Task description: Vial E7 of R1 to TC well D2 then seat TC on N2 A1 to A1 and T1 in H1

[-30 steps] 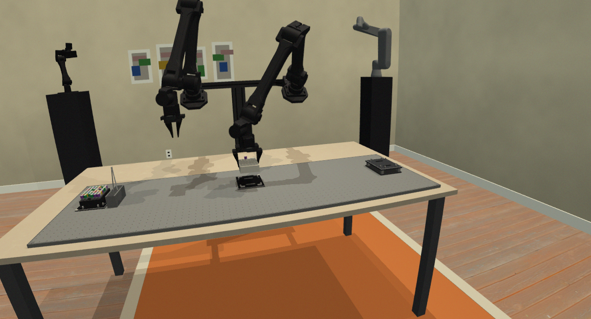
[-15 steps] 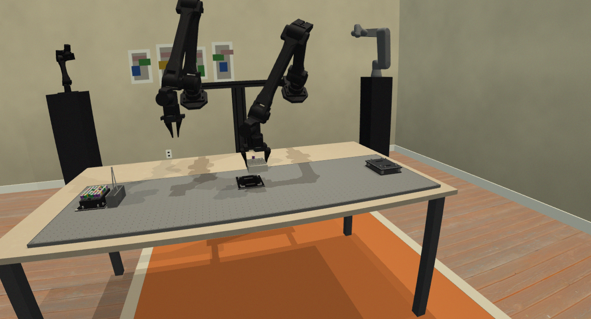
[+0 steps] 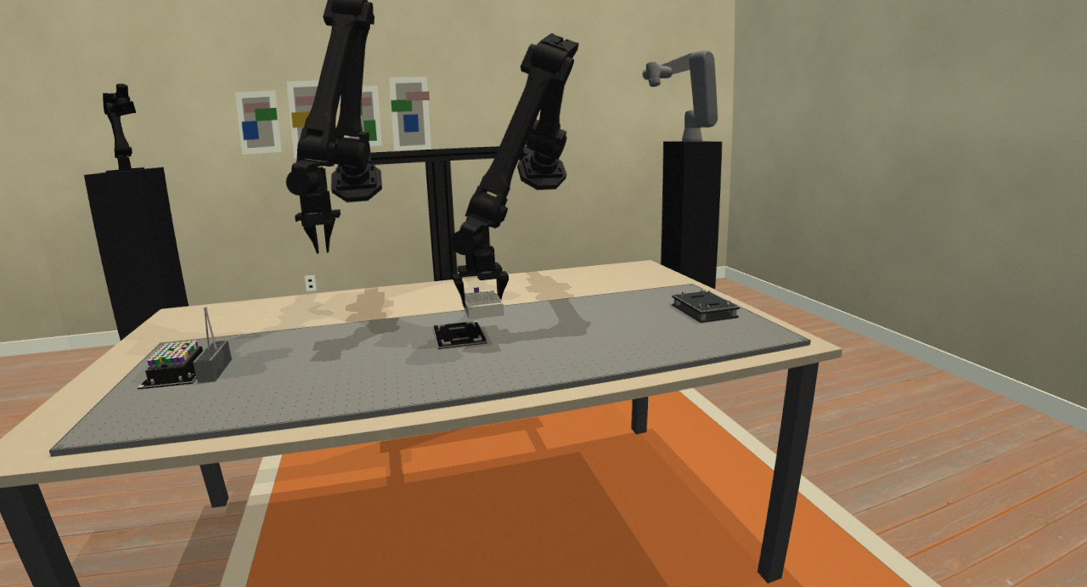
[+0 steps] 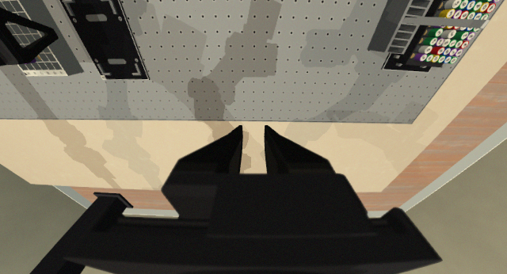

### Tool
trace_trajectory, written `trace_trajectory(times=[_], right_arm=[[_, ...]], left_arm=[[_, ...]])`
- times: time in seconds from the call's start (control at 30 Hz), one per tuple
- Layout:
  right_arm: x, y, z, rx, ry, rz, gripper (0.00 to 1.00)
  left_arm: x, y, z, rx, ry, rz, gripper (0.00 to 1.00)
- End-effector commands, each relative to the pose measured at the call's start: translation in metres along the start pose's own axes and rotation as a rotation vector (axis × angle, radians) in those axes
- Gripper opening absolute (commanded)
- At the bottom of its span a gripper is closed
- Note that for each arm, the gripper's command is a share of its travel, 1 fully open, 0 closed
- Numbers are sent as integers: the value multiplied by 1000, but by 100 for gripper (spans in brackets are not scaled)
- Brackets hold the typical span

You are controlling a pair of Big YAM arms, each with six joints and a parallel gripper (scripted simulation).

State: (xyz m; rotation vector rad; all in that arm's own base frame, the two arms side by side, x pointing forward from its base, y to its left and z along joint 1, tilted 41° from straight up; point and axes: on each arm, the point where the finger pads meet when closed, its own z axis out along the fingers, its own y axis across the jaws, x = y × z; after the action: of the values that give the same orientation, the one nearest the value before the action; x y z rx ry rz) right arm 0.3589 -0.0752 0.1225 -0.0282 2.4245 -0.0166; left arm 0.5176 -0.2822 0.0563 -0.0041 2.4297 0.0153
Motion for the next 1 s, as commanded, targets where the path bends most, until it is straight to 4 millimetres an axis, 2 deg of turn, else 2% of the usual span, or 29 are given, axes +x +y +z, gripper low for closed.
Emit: trace_trajectory(times=[0.0, 0.03, 0.1, 0.5, 0.57, 0.6, 0.67, 0.97], right_arm=[[-9, -2, -3, 6, -16, 6, 24], [-9, -2, -3, 6, -16, 6, 24], [-9, -2, -3, 6, -16, 6, 24], [-9, -2, -3, 6, -16, 6, 24], [-9, -2, -3, 6, -16, 6, 24], [-9, -2, -3, 6, -16, 6, 24], [-9, -2, -3, 6, -16, 6, 24], [-9, -2, -3, 6, -16, 6, 24]], left_arm=[[-16, 3, -10, 15, -33, -1, 0], [-15, -8, -16, 31, -34, 15, 0], [-16, 8, -10, 15, -33, -1, 0], [-17, 28, -10, 14, -33, 0, 0], [-17, 28, -10, 14, -33, 0, 0], [-17, 16, -15, 31, -36, 16, 0], [-18, 33, -10, 14, -33, 0, 0], [-18, 48, -10, 13, -33, 1, 0]])
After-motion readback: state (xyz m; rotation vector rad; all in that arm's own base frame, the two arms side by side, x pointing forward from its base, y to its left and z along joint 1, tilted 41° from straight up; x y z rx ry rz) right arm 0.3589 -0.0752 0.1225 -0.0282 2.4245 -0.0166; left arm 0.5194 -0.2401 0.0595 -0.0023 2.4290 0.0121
